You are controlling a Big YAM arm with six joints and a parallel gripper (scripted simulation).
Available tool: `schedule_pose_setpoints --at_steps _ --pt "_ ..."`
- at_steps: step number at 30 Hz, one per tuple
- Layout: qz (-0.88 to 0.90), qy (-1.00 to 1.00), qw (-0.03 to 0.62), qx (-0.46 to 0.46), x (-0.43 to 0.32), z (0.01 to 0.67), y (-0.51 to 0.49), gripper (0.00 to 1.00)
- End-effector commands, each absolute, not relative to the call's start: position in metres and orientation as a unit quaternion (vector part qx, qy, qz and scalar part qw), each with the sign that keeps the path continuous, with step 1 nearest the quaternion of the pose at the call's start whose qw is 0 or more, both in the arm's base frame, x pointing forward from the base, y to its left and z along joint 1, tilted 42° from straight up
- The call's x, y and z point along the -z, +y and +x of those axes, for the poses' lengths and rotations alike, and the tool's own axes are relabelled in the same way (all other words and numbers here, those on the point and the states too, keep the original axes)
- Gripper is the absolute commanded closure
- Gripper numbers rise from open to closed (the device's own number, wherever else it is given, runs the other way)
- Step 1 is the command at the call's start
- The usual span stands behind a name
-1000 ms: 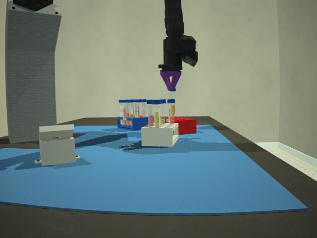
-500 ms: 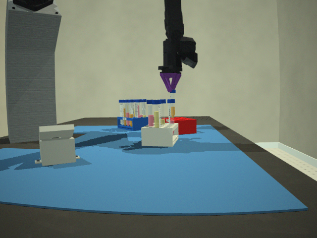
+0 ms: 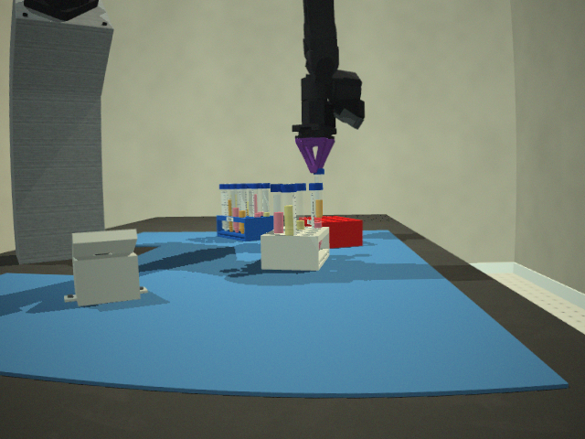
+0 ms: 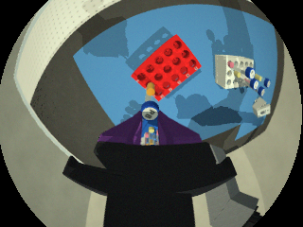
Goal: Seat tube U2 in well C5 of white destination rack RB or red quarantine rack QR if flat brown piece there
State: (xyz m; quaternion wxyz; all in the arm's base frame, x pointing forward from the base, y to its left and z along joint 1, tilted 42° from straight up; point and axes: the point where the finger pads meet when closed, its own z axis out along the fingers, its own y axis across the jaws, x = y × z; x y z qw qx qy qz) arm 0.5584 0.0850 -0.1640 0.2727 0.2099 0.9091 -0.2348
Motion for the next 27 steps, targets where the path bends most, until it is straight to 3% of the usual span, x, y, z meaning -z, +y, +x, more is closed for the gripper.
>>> schedule_pose_setpoints --at_steps 1,27 --pt "0.206 0.909 0.283 0.227 0.164 0.57 0.092 1.0" --pt "0.21 0.907 0.286 0.227 0.167 0.576 0.082 1.0"
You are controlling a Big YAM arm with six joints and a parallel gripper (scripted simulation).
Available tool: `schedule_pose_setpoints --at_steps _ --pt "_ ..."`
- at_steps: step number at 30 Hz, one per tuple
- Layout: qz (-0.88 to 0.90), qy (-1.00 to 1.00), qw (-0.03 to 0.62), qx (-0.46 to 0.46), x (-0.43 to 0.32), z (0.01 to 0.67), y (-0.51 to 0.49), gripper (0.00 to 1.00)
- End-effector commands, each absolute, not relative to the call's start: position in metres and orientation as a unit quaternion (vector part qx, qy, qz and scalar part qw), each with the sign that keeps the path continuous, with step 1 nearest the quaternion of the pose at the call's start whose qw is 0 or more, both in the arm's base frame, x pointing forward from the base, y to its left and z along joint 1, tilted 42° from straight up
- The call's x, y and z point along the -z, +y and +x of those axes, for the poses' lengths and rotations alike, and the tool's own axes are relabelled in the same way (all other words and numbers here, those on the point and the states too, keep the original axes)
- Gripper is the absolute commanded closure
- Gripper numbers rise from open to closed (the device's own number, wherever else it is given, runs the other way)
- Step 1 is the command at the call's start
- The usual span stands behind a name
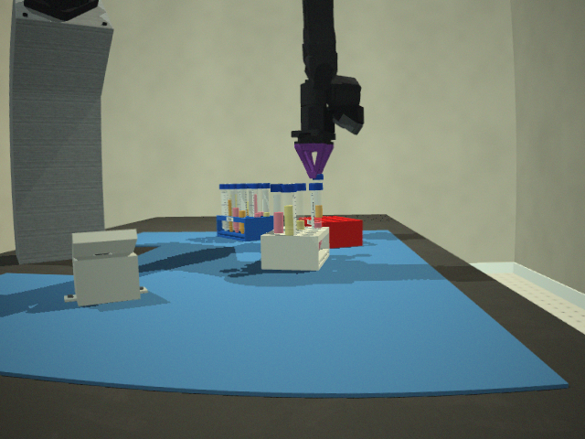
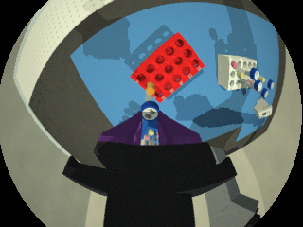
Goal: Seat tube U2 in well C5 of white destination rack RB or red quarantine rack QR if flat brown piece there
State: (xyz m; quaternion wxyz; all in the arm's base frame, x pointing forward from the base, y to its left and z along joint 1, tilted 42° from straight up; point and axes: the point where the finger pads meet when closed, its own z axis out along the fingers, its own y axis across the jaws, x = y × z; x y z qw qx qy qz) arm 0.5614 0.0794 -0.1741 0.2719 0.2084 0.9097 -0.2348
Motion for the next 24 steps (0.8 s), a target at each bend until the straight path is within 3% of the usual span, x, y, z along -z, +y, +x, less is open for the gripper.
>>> schedule_pose_setpoints --at_steps 1,24 --pt "0.213 0.906 0.286 0.226 0.166 0.578 0.079 1.0" --pt "0.21 0.908 0.281 0.23 0.181 0.577 0.074 1.0"
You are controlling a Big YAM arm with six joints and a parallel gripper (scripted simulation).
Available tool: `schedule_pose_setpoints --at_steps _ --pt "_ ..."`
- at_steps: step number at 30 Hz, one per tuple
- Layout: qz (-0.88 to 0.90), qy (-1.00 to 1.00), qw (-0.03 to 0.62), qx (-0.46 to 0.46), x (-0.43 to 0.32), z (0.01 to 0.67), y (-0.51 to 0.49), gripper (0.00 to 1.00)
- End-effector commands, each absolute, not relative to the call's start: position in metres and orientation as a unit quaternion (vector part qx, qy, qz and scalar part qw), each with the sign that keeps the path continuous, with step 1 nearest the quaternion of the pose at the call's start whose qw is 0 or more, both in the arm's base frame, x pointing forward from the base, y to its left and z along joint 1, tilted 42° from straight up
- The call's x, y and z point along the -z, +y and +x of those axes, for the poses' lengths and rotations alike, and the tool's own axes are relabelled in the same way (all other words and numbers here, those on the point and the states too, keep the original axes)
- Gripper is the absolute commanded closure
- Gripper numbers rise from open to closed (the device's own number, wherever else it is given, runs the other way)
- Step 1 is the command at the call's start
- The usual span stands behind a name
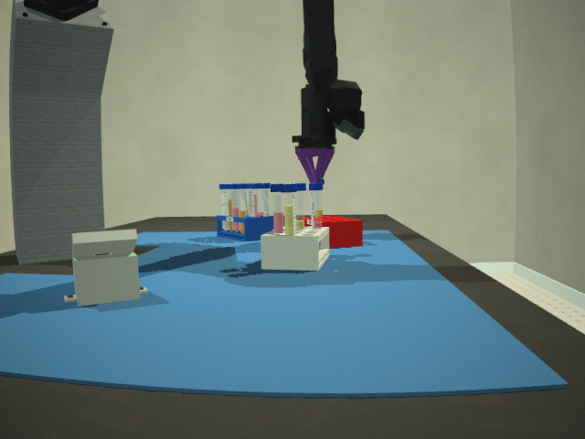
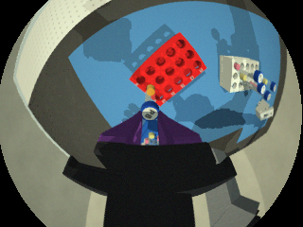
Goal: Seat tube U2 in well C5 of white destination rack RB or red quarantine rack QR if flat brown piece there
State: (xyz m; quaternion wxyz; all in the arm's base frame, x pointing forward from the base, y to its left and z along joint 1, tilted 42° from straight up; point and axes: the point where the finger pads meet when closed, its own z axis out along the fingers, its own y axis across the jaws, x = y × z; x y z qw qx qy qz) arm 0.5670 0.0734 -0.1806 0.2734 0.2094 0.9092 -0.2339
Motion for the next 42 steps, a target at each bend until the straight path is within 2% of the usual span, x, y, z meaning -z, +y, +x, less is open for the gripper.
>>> schedule_pose_setpoints --at_steps 1,35,36,42 --pt "0.209 0.908 0.281 0.229 0.181 0.577 0.074 1.0" --pt "0.207 0.908 0.283 0.227 0.179 0.577 0.078 1.0" --pt "0.207 0.908 0.283 0.227 0.179 0.577 0.078 0.76" --pt "0.207 0.908 0.283 0.227 0.179 0.577 0.078 0.76"
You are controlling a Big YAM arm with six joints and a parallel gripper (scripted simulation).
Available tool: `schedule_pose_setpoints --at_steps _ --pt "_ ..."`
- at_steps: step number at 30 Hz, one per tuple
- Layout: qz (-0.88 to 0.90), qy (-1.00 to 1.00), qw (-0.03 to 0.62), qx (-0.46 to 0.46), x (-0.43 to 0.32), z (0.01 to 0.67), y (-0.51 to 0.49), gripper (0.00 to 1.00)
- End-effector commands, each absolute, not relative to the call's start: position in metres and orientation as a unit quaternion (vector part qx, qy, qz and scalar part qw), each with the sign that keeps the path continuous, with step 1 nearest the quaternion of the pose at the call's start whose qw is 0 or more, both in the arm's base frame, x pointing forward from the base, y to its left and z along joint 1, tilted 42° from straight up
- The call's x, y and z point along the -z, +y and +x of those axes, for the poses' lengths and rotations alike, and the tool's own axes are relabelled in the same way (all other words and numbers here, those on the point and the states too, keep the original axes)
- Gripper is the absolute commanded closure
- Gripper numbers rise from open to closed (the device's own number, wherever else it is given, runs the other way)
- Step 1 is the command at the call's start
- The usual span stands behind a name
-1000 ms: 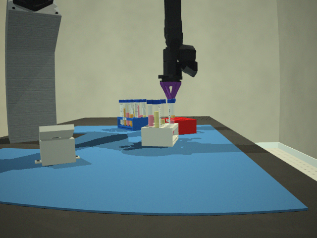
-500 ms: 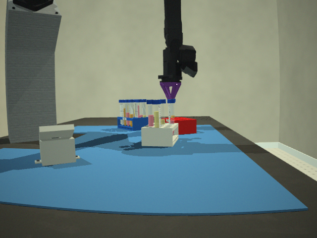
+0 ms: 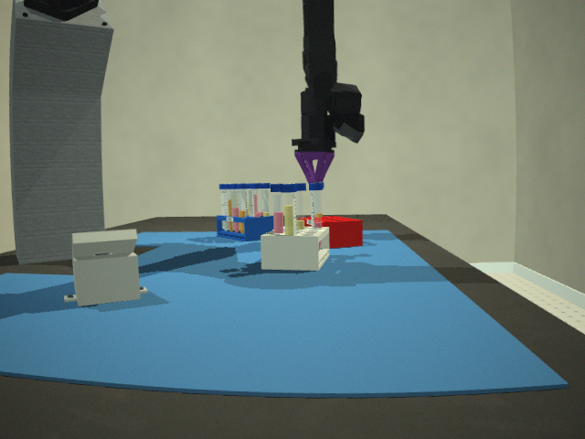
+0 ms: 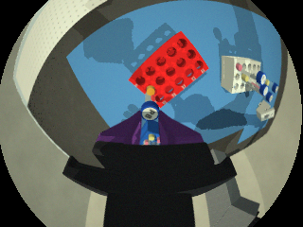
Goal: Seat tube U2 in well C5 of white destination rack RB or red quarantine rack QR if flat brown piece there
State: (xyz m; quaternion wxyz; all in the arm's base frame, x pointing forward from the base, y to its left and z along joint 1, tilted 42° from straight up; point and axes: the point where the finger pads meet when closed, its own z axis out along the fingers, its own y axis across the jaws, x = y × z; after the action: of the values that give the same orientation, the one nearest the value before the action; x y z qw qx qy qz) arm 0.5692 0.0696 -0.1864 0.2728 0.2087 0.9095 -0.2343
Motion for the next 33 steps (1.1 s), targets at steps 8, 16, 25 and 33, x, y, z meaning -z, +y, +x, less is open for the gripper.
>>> schedule_pose_setpoints --at_steps 8,16,25,33 --pt "0.207 0.908 0.283 0.227 0.179 0.577 0.078 0.7" --pt "0.207 0.908 0.283 0.227 0.179 0.577 0.078 0.7" --pt "0.203 0.909 0.286 0.224 0.167 0.571 0.091 0.7" --pt "0.203 0.909 0.286 0.224 0.155 0.565 0.1 0.7"
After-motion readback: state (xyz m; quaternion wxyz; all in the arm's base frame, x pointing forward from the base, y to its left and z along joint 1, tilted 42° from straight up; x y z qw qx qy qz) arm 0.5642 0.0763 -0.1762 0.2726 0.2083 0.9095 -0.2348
